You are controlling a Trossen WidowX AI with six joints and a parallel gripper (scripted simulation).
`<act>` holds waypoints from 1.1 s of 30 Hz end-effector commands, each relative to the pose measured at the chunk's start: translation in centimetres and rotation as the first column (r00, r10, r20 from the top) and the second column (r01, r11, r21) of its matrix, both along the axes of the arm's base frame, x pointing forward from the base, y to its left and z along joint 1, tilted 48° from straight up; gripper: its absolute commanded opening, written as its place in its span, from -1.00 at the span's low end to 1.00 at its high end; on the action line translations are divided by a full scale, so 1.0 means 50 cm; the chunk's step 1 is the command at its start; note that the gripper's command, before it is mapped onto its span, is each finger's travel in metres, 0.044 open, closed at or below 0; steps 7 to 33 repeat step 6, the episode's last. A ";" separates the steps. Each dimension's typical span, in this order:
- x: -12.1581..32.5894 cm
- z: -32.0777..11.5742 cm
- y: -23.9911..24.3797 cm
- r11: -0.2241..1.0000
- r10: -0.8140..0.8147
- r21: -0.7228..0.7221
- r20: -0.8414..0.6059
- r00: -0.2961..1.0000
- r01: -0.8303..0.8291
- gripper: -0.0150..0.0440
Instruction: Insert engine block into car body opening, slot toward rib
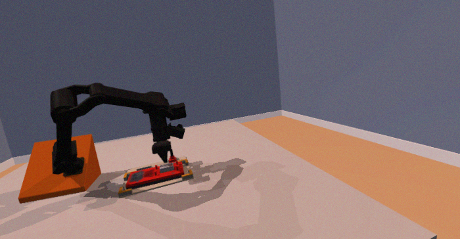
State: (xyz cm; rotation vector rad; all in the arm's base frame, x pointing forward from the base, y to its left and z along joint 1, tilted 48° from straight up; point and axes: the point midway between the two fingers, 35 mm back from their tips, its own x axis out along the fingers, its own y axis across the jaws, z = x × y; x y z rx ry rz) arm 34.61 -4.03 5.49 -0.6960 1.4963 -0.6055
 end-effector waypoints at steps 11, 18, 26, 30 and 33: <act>0.000 0.000 0.000 1.000 -0.004 0.000 0.002 1.000 0.004 -0.49; 0.000 0.000 0.000 1.000 -0.004 0.000 0.002 1.000 0.004 -0.49; 0.000 0.000 0.000 1.000 -0.004 0.000 0.002 1.000 0.004 -0.49; 0.000 0.000 0.000 1.000 -0.004 0.000 0.002 1.000 0.004 -0.49; 0.000 0.000 0.000 1.000 -0.004 0.000 0.002 1.000 0.004 -0.49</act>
